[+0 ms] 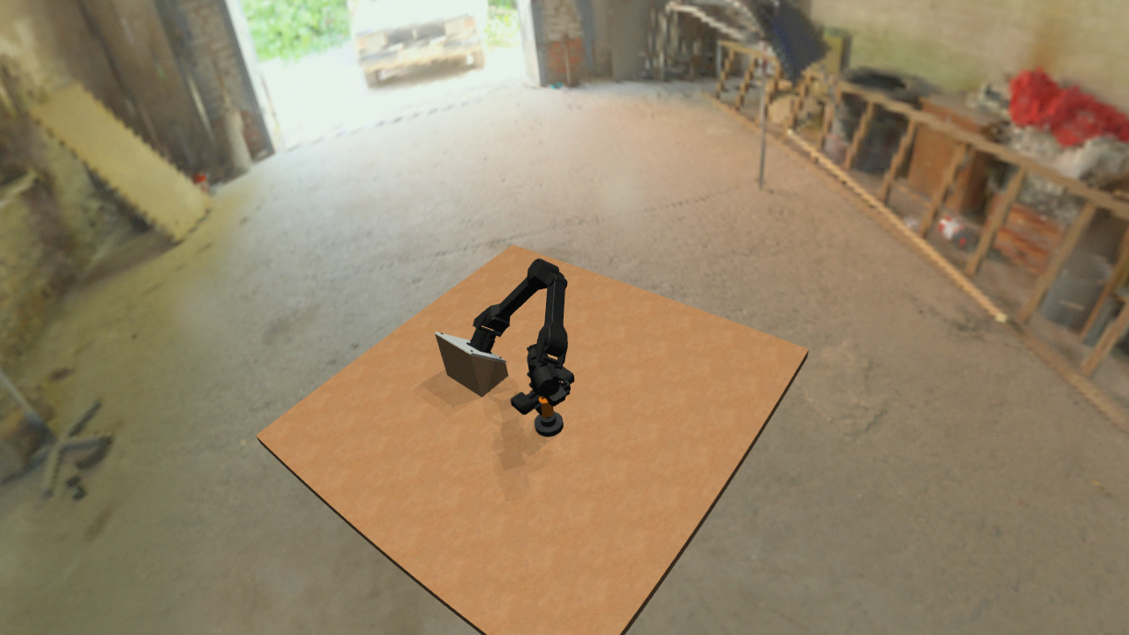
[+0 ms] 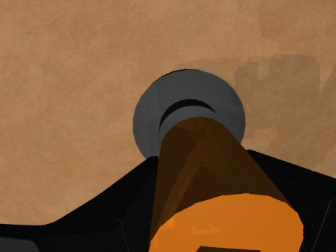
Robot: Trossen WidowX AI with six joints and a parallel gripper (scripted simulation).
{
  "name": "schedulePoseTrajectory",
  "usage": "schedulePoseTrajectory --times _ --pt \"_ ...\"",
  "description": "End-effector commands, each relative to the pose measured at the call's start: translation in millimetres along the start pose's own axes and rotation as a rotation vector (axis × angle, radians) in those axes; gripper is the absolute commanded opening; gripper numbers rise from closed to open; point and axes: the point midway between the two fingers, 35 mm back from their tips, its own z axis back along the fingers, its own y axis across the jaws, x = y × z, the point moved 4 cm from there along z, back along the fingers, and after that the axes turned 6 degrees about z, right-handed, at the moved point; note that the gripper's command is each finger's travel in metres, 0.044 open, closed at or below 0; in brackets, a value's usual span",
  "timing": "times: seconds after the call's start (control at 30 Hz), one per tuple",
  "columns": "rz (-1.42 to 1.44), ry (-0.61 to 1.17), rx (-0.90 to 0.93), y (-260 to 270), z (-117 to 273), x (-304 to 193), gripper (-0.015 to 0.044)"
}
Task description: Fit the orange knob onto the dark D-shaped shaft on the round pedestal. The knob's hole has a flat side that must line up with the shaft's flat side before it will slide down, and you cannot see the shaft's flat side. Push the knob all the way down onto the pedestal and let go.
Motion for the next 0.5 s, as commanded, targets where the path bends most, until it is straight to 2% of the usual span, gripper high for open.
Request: schedulePoseTrajectory --times 0.0,0.47 --pt "-0.004 -0.003 -0.003 0.6 0.3 -1.3 0.0" --pt "-0.004 -0.003 -0.003 0.1 -1.4 0.9 0.0"
